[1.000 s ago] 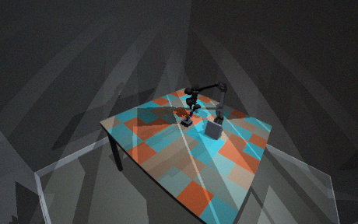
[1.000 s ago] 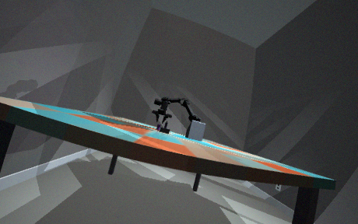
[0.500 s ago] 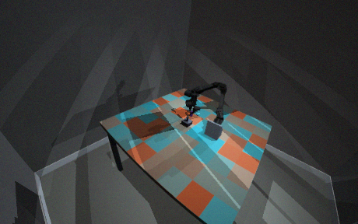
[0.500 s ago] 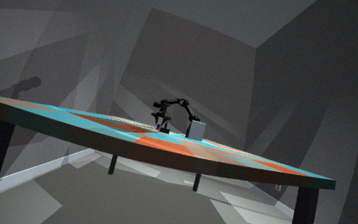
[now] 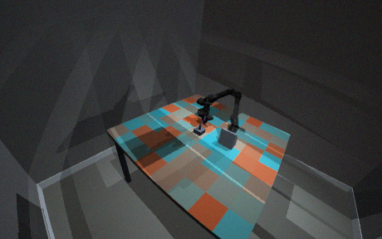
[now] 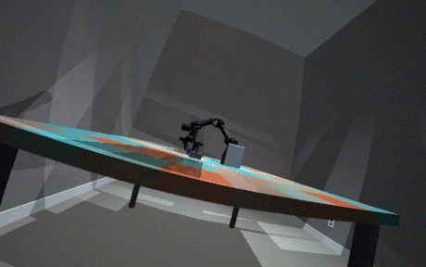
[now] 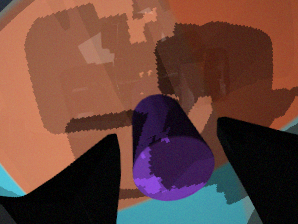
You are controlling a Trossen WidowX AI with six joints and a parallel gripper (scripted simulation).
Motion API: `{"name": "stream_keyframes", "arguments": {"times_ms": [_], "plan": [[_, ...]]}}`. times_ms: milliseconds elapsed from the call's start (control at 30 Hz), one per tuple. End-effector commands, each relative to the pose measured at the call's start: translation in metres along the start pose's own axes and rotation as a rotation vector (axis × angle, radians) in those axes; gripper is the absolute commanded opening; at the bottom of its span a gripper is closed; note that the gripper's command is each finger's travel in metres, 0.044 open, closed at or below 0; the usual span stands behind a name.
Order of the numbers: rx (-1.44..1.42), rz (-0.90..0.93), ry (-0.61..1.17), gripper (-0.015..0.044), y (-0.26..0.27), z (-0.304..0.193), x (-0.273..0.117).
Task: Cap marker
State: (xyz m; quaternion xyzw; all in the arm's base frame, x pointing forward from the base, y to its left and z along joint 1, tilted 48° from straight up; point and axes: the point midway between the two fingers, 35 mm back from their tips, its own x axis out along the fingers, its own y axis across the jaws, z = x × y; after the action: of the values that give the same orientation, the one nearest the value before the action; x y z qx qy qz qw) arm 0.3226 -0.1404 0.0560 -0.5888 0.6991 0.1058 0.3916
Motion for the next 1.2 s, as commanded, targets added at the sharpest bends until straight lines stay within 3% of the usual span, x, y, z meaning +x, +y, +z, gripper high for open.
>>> {"name": "stream_keyframes", "arguments": {"times_ms": [0, 33, 167, 467, 600, 1167], "plan": [[-0.012, 0.009, 0.006, 0.0253, 0.003, 0.001, 0.006], [-0.012, 0.009, 0.006, 0.0253, 0.003, 0.001, 0.006], [-0.012, 0.009, 0.006, 0.0148, 0.003, 0.001, 0.006], [-0.012, 0.009, 0.006, 0.0088, 0.002, 0.001, 0.006], [-0.012, 0.009, 0.005, 0.0, 0.002, 0.002, -0.001], [-0.012, 0.01, 0.003, 0.0, 0.001, 0.002, -0.048]]}}
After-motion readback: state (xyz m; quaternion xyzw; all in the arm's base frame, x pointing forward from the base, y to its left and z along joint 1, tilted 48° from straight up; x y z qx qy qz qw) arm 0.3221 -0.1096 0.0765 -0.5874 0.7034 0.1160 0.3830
